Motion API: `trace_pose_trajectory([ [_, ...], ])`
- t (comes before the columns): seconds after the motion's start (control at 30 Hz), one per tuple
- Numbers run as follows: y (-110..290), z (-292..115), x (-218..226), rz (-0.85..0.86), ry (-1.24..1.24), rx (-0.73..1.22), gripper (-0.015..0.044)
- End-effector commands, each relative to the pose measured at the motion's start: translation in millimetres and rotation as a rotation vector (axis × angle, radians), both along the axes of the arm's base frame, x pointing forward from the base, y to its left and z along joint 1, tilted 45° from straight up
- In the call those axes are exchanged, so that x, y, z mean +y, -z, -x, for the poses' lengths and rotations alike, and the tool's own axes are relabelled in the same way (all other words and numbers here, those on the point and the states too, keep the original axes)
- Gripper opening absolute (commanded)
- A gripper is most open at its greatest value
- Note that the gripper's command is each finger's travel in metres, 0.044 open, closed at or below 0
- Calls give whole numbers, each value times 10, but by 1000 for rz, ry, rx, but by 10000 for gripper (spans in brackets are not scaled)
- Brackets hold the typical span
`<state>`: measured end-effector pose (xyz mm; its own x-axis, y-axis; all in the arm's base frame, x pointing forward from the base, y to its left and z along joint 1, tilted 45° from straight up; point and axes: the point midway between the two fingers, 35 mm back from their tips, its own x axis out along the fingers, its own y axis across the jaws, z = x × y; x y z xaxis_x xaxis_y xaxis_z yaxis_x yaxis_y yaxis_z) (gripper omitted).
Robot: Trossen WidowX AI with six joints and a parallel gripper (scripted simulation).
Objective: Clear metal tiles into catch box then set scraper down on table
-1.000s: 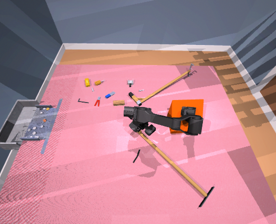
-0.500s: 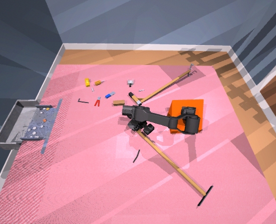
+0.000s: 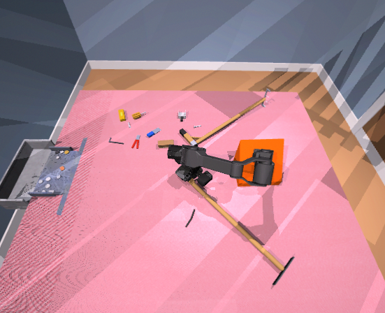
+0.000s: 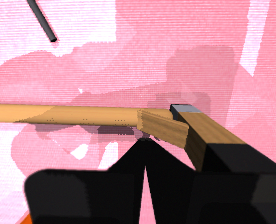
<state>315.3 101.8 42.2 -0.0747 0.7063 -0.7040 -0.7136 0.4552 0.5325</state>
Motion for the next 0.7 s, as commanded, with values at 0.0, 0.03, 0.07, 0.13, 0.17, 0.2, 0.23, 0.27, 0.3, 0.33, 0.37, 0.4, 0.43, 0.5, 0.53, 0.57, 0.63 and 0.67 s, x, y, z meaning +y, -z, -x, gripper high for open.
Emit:
trace_pose_trajectory([
  [0.0, 29, -63, -43, 5, 3, -8, 0],
  [0.03, 34, -70, -47, 5, 3, -8, 0],
  [0.07, 39, -77, -51, 5, 3, -8, 0],
  [0.13, 48, -91, -60, 5, 3, -8, 0],
  [0.17, 53, -99, -64, 5, 3, -8, 0],
  [0.2, 58, -106, -69, 5, 3, -8, 0],
  [0.23, 63, -113, -73, 5, 3, -8, 0],
  [0.27, 68, -120, -77, 5, 3, -8, 0],
  [0.3, 73, -127, -82, 5, 3, -8, 0],
  [0.33, 78, -134, -86, 5, 3, -8, 0],
  [0.37, 83, -141, -90, 5, 3, -8, 0],
  [0.4, 88, -148, -95, 5, 3, -8, 0],
  [0.43, 93, -155, -99, 5, 3, -8, 0],
  [0.5, 103, -168, -108, 5, 3, -8, 0],
  [0.53, 108, -175, -113, 5, 3, -8, 0],
  [0.57, 113, -182, -117, 5, 3, -8, 0],
  [0.63, 123, -196, -126, 5, 3, -8, 0],
  [0.67, 129, -203, -131, 5, 3, -8, 0],
])
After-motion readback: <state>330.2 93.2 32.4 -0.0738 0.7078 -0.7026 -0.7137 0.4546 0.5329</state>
